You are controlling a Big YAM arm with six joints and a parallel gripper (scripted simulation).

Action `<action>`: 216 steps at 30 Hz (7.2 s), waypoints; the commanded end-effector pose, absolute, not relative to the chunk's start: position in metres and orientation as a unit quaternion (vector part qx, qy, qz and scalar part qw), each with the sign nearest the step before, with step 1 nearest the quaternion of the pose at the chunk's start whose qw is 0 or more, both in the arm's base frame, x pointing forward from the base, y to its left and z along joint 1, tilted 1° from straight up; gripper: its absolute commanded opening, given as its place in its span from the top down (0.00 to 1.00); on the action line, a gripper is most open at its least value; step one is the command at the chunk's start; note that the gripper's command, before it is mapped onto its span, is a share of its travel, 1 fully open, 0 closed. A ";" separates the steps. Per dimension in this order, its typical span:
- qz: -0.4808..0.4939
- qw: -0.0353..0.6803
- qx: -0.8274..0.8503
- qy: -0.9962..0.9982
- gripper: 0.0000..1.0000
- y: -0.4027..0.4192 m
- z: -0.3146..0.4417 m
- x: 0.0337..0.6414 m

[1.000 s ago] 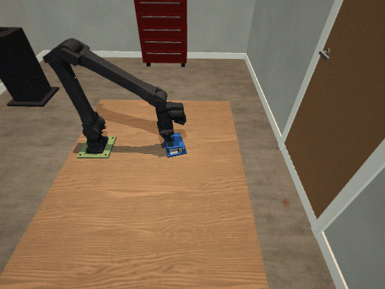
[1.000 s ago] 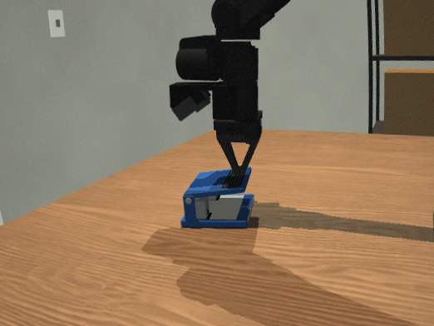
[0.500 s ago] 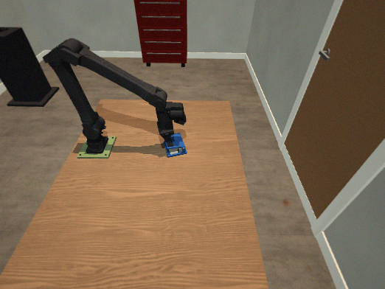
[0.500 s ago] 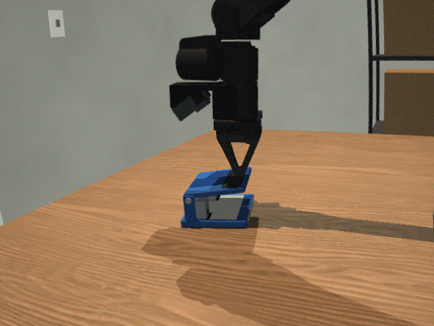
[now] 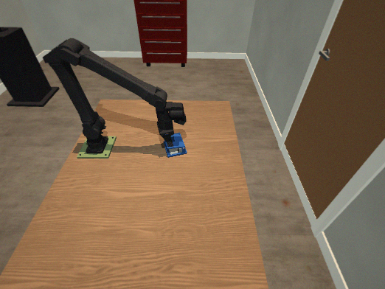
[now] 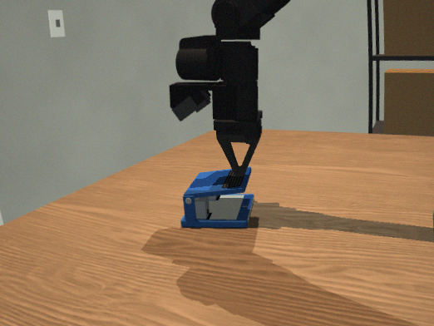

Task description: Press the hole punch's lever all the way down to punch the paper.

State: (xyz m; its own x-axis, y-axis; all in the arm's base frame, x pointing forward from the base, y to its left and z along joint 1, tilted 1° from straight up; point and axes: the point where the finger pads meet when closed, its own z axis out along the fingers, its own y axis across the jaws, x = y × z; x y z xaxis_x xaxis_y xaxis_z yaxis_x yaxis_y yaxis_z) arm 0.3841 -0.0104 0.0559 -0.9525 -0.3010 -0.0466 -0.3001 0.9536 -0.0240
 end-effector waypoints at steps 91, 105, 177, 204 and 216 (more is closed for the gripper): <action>-0.002 -0.015 -0.151 0.988 1.00 -0.017 0.017 0.357; -0.002 -0.015 -0.151 0.988 1.00 -0.017 0.017 0.357; -0.004 -0.009 -0.151 0.988 1.00 -0.007 0.076 0.387; -0.009 0.022 -0.151 0.988 1.00 -0.006 0.133 0.401; -0.008 0.018 -0.152 0.988 1.00 -0.005 0.157 0.401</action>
State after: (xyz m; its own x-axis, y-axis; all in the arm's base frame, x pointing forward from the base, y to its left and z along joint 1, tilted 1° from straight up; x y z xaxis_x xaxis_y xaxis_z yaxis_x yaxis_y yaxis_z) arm 0.3821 -0.0100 0.1298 -0.9540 -0.2995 0.0156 -0.2996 0.9541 -0.0026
